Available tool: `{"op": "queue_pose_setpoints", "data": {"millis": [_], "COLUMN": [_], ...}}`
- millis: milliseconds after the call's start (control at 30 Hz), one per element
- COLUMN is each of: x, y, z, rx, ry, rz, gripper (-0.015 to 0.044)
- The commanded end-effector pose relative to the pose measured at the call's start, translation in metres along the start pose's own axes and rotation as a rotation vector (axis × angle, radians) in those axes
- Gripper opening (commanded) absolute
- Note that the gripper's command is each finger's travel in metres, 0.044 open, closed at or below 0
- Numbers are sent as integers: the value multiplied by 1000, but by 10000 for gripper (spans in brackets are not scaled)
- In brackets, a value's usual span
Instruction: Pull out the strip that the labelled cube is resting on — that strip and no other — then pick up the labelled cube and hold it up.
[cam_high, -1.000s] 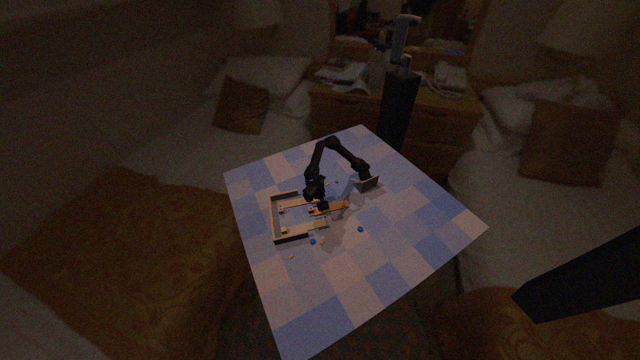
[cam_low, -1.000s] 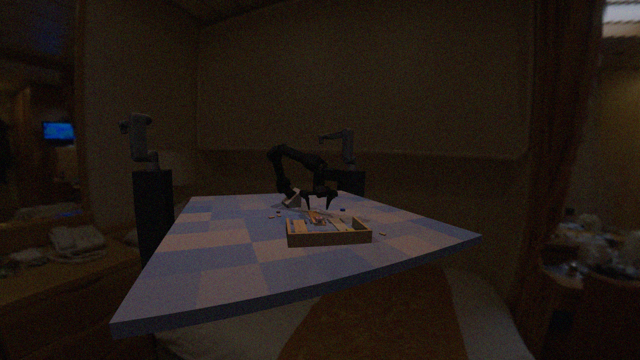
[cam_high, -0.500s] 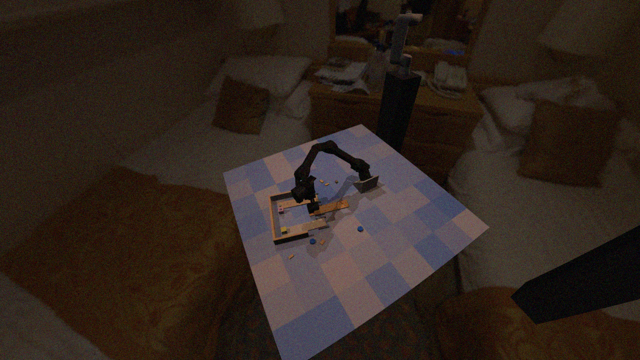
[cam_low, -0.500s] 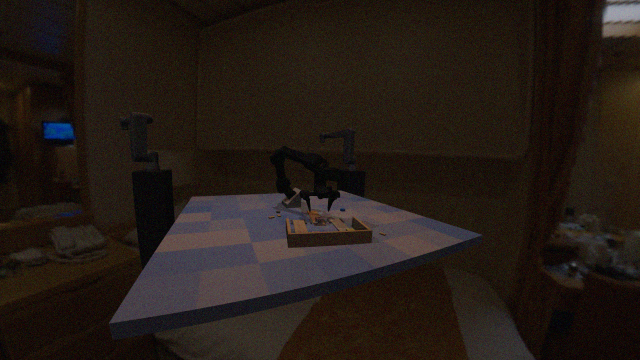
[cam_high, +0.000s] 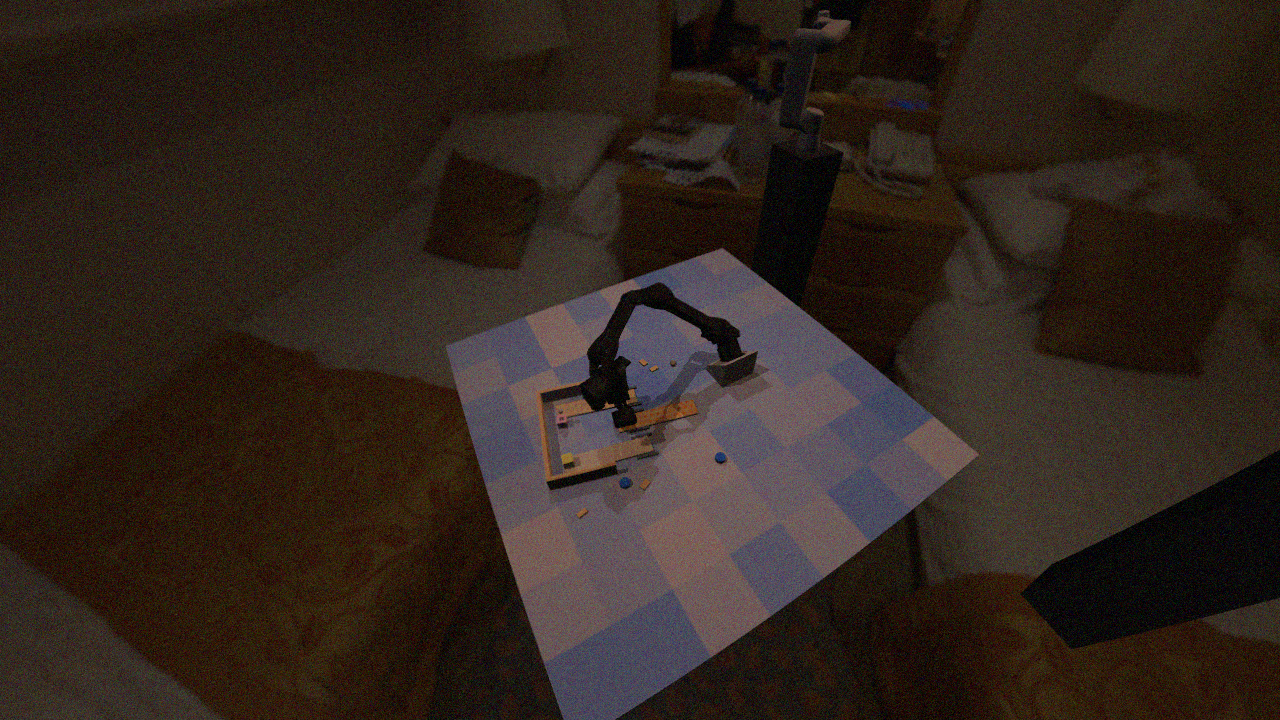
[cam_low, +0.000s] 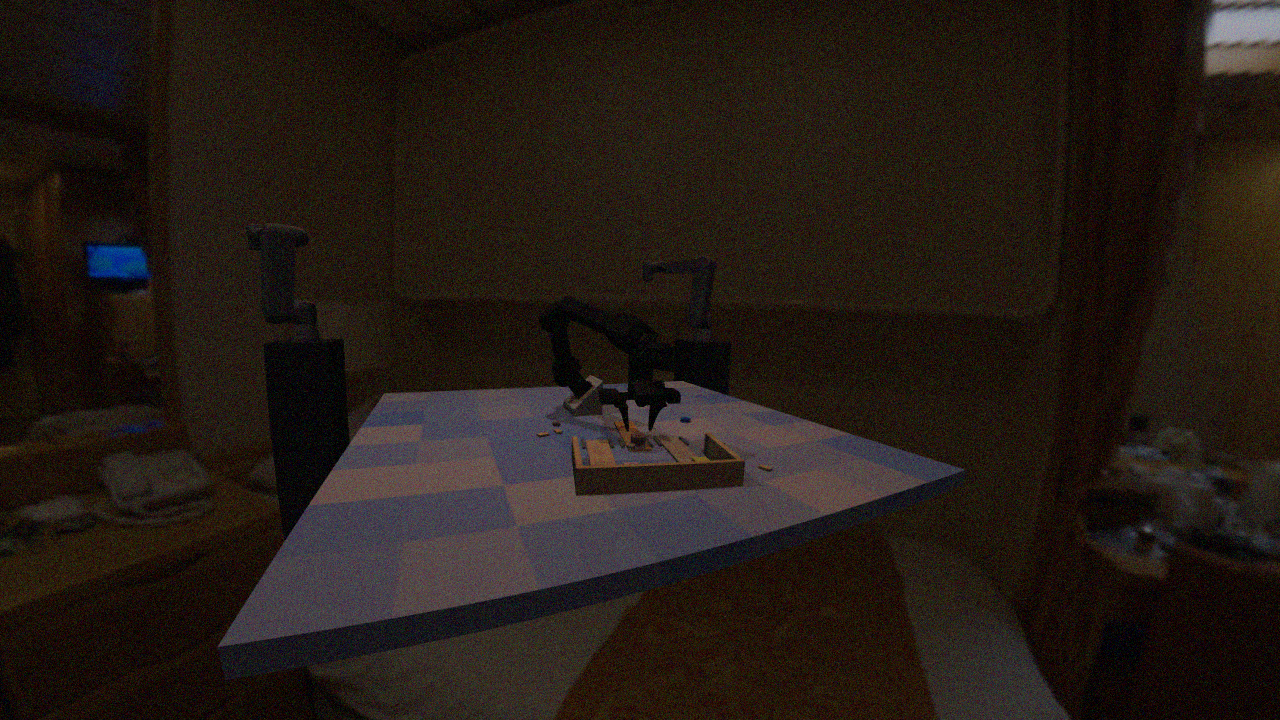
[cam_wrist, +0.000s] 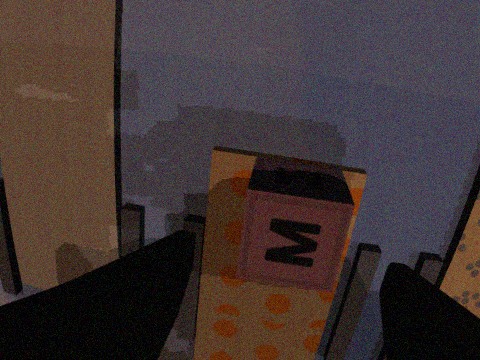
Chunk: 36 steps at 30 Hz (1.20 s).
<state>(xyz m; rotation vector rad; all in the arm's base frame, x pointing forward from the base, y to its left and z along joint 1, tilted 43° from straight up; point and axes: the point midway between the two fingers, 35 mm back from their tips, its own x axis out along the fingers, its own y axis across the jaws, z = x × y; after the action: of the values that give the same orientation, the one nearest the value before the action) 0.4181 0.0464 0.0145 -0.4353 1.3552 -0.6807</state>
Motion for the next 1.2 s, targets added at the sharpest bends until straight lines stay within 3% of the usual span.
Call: {"op": "queue_pose_setpoints", "data": {"millis": [0,667,800,1000,1133,1167], "x": [6,36,34,34,31,28], "y": [0,-1,-1,-1,-1,-2], "z": [0,-1,-1,-1,-3,-7], "rx": [-6,-6,0,0,0,-1], "ry": [-4,-4,0,0,0,0], "rz": [-4,-6,-2,-2,-2,-2], "gripper": [250,250,145,105,0,0]}}
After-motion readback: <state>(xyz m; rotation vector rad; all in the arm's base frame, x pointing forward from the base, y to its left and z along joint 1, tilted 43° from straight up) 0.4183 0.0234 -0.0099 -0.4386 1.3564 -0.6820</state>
